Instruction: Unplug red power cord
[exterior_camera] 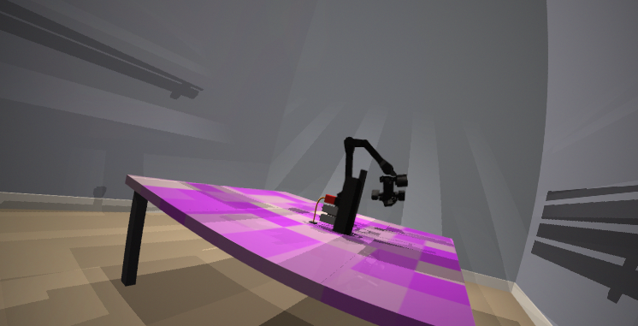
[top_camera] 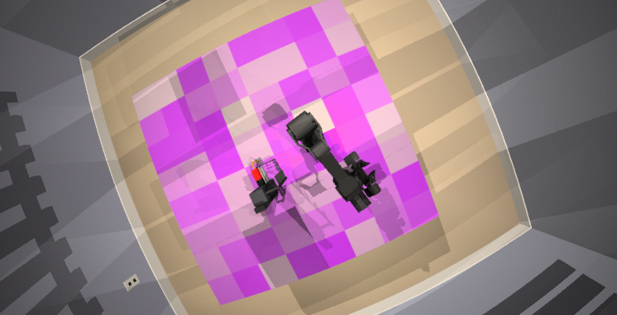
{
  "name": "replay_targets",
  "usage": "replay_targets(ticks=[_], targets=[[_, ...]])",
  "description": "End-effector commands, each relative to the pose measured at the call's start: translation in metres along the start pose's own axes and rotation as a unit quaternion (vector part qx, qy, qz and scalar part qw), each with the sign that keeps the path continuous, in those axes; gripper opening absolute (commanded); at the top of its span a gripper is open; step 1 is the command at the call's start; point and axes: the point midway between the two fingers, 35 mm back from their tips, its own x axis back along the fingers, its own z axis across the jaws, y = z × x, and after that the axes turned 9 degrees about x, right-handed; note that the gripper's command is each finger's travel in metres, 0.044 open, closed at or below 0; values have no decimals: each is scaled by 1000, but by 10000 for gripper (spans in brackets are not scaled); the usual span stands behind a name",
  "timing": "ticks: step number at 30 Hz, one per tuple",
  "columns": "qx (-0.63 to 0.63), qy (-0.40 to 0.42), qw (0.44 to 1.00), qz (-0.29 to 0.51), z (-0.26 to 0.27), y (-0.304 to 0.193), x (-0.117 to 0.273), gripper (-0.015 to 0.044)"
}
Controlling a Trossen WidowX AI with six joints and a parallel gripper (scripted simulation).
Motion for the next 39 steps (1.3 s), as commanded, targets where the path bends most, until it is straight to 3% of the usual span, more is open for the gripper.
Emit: replay_targets(ticks=[1, 20, 39], targets=[[53, 41, 997, -41, 20, 18, 18, 160], [253, 138, 911, -296, 79, 109, 141, 160], [348, 51, 747, -564, 66, 174, 303, 160]])
